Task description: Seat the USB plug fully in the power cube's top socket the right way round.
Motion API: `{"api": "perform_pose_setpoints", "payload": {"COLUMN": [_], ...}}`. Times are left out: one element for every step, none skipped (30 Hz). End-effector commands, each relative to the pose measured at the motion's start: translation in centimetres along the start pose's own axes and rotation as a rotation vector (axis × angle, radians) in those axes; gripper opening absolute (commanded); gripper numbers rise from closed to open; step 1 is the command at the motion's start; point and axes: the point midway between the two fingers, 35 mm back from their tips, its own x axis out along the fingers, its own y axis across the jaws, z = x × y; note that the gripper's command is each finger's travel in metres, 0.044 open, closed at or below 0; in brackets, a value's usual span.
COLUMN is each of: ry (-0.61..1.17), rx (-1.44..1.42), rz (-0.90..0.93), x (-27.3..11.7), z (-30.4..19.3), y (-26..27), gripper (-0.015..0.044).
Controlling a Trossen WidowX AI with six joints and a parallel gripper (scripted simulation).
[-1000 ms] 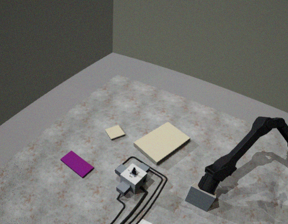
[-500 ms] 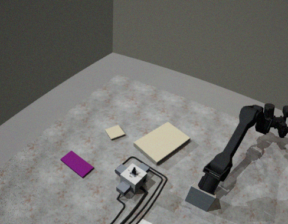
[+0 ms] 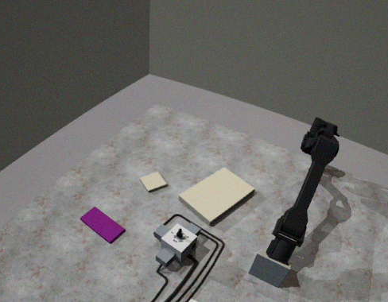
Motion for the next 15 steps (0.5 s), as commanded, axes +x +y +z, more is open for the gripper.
{"api": "perform_pose_setpoints", "payload": {"ry": [0.192, 0.24, 0.288, 0.337, 0.385, 0.434, 0.482, 0.529, 0.575, 0.619, 0.662, 0.698, 0.747, 0.79, 0.794], "rx": [-0.037, -0.045, -0.052, -0.06, -0.068, -0.076, -0.083, -0.09, -0.096, -0.102, -0.108, -0.07, -0.029, -0.032, -0.032], "rz": [-0.076, -0.094, -0.112, -0.129, -0.146, -0.164, -0.182, -0.202, -0.224, -0.248, -0.272, -0.267, -0.27, -0.299, -0.302], "x": [-4.7, -6.0, -7.4, -8.8, -10.3, -11.9, -13.5, -15.1, -16.8, -18.5, -20.1, -21.6, -23.5, -25.3, -25.5], "z": [-5.9, -7.3, -8.7, -10.0, -11.2, -12.4, -13.6, -14.7, -15.7, -16.7, -17.6, -18.1, -18.7, -19.5, -19.6], "y": [-0.5, -0.7, -0.8, -1.0, -1.1, -1.3, -1.5, -1.8, -2.2, -2.6, -3.1, -2.0, -1.0, -1.5, -1.5], "gripper": [0.044, 0.044, 0.044, 0.044, 0.044, 0.044, 0.044, 0.044, 0.044, 0.044, 0.044, 0.044, 0.044, 0.044, 0.044]}}
